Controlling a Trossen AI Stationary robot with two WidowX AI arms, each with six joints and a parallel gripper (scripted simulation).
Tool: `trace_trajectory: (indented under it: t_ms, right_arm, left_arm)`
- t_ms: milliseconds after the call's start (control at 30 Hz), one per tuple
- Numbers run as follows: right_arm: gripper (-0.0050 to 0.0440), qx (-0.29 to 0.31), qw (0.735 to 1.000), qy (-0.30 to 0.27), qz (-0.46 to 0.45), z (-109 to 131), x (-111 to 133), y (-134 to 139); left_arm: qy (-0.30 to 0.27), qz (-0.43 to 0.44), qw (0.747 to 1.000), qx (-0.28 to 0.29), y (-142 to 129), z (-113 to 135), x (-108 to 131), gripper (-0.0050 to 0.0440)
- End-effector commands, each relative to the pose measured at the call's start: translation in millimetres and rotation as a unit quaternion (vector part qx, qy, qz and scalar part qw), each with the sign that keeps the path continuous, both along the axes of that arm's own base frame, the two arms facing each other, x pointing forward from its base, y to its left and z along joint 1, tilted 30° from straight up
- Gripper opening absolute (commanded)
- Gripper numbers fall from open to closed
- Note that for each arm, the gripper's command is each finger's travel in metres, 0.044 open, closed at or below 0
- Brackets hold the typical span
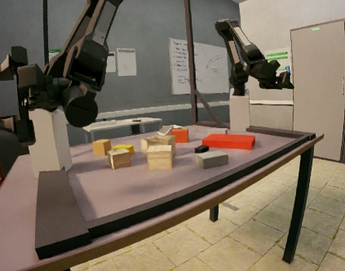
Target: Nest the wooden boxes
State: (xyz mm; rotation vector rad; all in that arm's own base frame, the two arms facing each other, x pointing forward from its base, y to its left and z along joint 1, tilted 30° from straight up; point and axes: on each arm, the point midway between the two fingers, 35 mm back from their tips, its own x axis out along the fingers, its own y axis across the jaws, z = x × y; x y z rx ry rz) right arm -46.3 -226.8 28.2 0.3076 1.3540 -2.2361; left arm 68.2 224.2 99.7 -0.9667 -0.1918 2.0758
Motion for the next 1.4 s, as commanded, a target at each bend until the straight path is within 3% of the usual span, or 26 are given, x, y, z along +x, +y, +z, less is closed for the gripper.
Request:
trace_trajectory:
  t_ms: [0, 533, 633, 733, 900, 1033, 1100, 1233, 1367]
  right_arm:
    - [0.0400, -0.006, 1.000, -0.002, 0.000, 2, 0, -1]
    - [0.0400, -0.006, 1.000, -0.002, 0.000, 2, 0, -1]
    - [0.0400, -0.005, 0.999, -0.031, 0.025, -3, 13, -2]
    - [0.0400, -0.004, 0.990, -0.103, 0.096, -14, 49, -7]
    - [0.0400, 0.008, 0.950, -0.208, 0.232, -23, 115, -7]
    - [0.0400, 0.014, 0.904, -0.270, 0.331, -22, 162, -1]
    - [0.0400, 0.014, 0.904, -0.270, 0.331, -22, 162, -1]
    - [0.0400, 0.021, 0.828, -0.329, 0.454, -12, 221, 18]
    - [0.0400, 0.023, 0.747, -0.367, 0.553, 2, 261, 41]
  left_arm:
    - [-0.005, 0.000, 1.000, 0.004, 1, 3, 1, 0.0400]
    - [-0.005, 0.000, 1.000, 0.004, 1, 3, 1, 0.0400]
    - [0.007, -0.045, 0.999, -0.013, -2, 3, 18, 0.0400]
    - [0.036, -0.158, 0.986, -0.048, -17, 3, 55, 0.0400]
    - [0.086, -0.321, 0.939, -0.086, -54, 2, 109, 0.0400]
    - [0.126, -0.440, 0.883, -0.107, -86, 3, 138, 0.0400]
    - [0.126, -0.440, 0.883, -0.107, -86, 3, 138, 0.0400]
    - [0.175, -0.569, 0.795, -0.119, -133, 3, 166, 0.0400]
    - [0.212, -0.661, 0.709, -0.120, -170, 4, 180, 0.0400]
